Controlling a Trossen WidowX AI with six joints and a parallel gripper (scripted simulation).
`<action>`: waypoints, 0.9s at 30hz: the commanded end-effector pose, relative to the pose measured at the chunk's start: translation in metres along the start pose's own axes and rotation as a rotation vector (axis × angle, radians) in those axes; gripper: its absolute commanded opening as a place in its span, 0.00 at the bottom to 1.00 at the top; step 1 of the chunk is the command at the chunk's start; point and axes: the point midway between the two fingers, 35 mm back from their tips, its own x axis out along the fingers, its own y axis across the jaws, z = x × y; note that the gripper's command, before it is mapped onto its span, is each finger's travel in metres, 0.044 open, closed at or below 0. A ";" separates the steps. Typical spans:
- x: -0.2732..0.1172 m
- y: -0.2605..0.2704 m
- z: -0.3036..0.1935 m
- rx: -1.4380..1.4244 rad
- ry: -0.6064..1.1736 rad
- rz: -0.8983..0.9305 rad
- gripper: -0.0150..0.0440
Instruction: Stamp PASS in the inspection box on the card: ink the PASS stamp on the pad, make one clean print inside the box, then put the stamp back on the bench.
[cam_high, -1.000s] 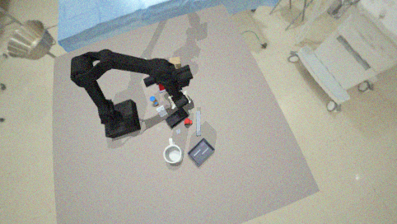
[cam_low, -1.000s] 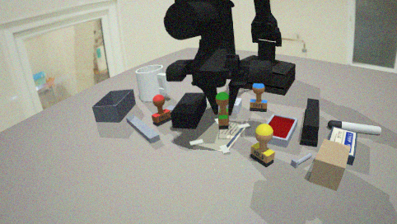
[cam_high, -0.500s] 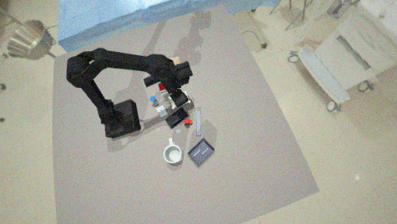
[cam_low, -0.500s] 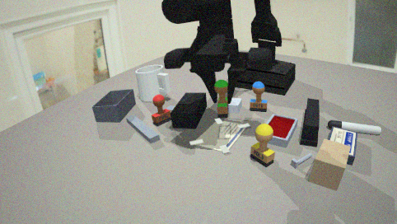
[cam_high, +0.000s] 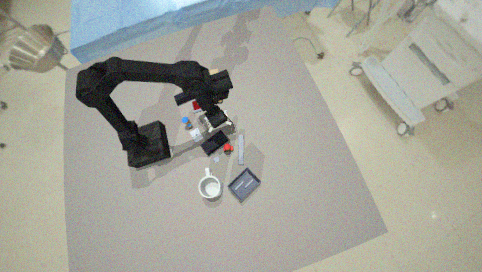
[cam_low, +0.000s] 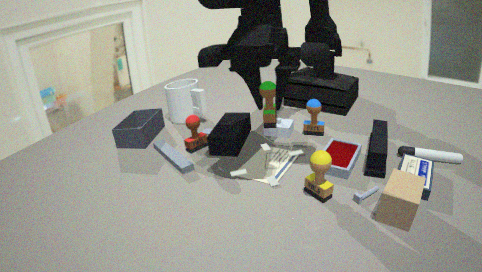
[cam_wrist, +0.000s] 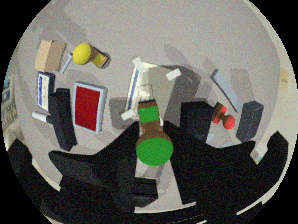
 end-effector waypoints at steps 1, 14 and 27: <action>-0.004 -0.002 -0.003 -0.006 -0.001 0.002 0.25; -0.010 -0.044 -0.076 -0.009 0.005 -0.003 0.25; -0.005 -0.060 -0.149 -0.011 0.011 -0.003 0.25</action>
